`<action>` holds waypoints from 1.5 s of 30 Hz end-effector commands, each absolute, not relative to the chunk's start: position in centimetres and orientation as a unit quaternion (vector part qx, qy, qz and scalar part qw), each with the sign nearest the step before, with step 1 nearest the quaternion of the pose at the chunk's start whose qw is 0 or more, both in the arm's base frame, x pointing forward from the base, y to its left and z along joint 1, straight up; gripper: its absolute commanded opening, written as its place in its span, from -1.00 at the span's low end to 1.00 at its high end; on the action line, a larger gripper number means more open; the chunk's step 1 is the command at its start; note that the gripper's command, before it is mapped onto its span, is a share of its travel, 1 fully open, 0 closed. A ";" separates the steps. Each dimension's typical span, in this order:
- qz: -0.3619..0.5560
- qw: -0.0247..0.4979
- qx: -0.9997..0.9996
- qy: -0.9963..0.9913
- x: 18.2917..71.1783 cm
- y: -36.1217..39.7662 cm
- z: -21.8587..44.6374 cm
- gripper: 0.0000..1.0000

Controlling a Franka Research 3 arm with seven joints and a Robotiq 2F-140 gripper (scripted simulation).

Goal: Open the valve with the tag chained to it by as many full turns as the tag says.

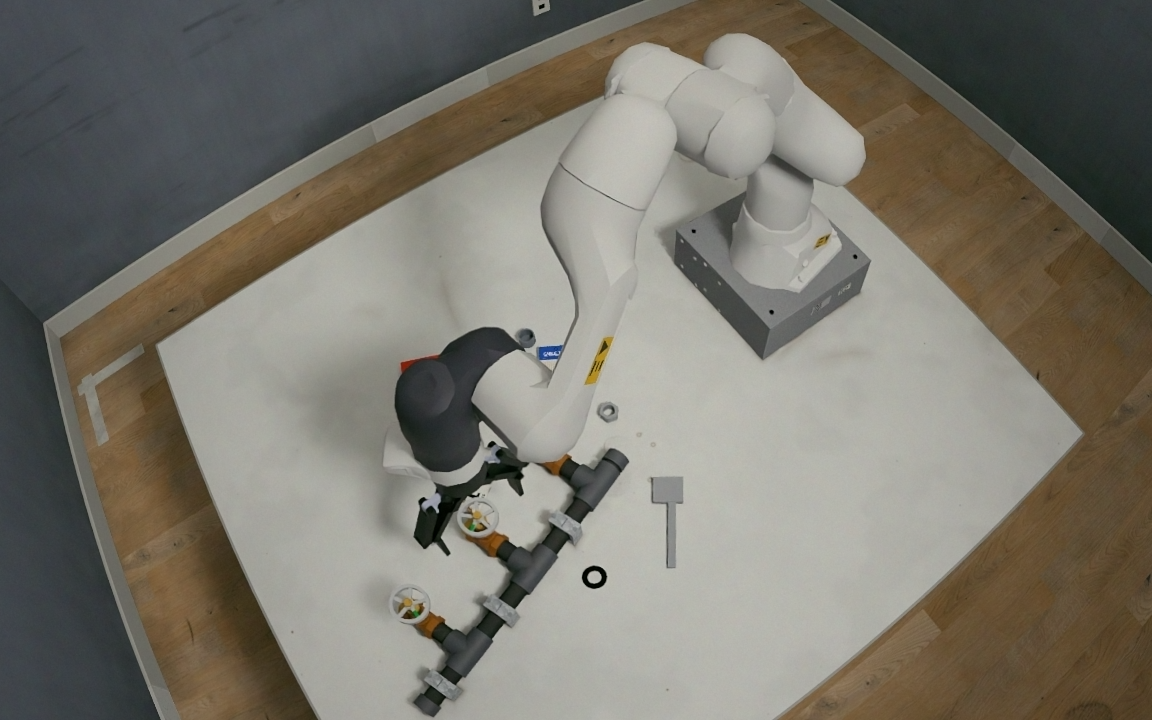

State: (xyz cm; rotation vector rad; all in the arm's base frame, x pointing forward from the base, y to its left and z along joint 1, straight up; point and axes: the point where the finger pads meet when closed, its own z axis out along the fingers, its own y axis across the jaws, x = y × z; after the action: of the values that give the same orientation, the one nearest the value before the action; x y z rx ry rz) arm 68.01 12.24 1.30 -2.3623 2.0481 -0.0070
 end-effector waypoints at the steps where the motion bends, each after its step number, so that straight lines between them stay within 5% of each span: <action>1: -0.004 0.009 -0.734 0.679 68.2 12.2 1.4 1.00; 45: -0.004 0.010 -0.734 0.679 68.1 12.2 6.8 1.00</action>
State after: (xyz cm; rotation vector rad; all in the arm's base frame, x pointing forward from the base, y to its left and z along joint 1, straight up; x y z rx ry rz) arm 68.33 12.33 6.39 -2.2903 2.1106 -0.0186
